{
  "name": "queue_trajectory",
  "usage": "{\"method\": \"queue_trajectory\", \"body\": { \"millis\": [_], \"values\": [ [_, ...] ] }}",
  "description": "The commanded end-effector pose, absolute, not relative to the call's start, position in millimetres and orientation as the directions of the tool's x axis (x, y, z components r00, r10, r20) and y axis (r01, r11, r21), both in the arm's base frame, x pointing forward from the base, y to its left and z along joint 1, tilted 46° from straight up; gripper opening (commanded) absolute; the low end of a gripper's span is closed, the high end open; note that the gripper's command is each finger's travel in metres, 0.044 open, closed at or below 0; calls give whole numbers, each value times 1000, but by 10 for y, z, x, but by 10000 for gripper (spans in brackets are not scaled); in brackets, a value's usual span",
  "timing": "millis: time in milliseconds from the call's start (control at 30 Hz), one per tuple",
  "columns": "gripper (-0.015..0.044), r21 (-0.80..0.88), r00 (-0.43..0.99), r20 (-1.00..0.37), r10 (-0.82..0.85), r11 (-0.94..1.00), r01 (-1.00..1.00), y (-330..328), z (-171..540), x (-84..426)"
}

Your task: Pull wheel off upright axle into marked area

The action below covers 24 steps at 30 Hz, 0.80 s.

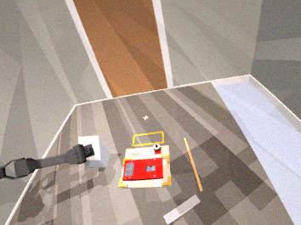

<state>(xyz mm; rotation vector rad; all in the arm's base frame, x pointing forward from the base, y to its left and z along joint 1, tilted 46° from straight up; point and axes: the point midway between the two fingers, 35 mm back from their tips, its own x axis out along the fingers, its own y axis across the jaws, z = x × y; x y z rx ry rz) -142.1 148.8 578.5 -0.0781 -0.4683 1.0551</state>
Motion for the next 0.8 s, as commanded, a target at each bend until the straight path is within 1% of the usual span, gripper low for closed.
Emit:
{"method": "queue_trajectory", "body": {
  "millis": [0,100,267,433,767],
  "values": [
    [374,-279,406,334,851,501,-819,1486,5788,-1411],
    [300,-227,429,336,839,514,-827,1457,5830,-1265],
    [300,-30,516,330,790,555,-831,1341,5940,-713],
    [300,184,606,303,735,579,-794,1196,6008,-86],
    [300,564,765,175,620,574,-594,934,5856,1123]
  ]
}}
